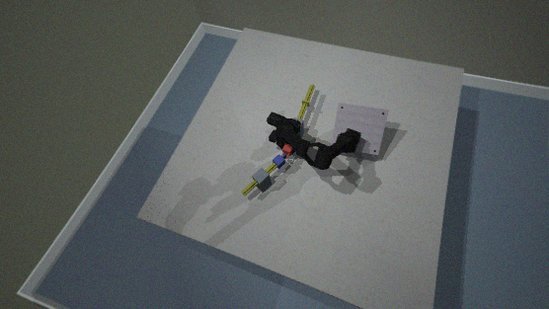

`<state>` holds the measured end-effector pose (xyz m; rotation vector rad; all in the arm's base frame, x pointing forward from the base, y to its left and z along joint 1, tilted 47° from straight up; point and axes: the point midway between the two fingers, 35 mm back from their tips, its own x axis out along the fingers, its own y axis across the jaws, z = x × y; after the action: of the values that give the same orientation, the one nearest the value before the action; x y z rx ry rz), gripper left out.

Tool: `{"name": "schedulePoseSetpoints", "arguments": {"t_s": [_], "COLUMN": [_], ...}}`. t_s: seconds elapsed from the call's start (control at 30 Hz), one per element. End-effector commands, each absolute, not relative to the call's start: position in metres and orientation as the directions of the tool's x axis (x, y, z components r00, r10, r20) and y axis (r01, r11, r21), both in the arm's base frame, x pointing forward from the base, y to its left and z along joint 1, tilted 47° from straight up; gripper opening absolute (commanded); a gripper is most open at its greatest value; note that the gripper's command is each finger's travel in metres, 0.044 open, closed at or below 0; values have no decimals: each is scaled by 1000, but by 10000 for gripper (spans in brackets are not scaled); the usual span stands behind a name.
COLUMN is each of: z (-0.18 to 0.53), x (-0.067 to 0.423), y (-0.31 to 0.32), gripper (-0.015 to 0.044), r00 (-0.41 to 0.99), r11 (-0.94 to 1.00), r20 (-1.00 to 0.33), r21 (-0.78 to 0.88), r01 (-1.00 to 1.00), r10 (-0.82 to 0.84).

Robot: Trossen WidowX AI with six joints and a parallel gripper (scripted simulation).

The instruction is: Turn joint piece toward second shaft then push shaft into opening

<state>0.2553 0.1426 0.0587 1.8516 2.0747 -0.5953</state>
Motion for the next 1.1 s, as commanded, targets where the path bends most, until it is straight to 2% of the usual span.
{"name": "schedulePoseSetpoints", "arguments": {"t_s": [0.0,0.53,0.7,0.8,1.07], "z": [59,59,59,59,59], "x": [255,255,255,255,255], "y": [143,143,143,143,143], "gripper": [0,0,131,147,357], "r00": [-127,-127,-127,-127,-127], "r11": [87,86,86,86,86], "r20": [-480,-479,-479,-479,-479], "r21": [-106,-108,-108,-108,-108], "r01": [991,990,990,990,990], "r10": [868,868,868,868,868]}}
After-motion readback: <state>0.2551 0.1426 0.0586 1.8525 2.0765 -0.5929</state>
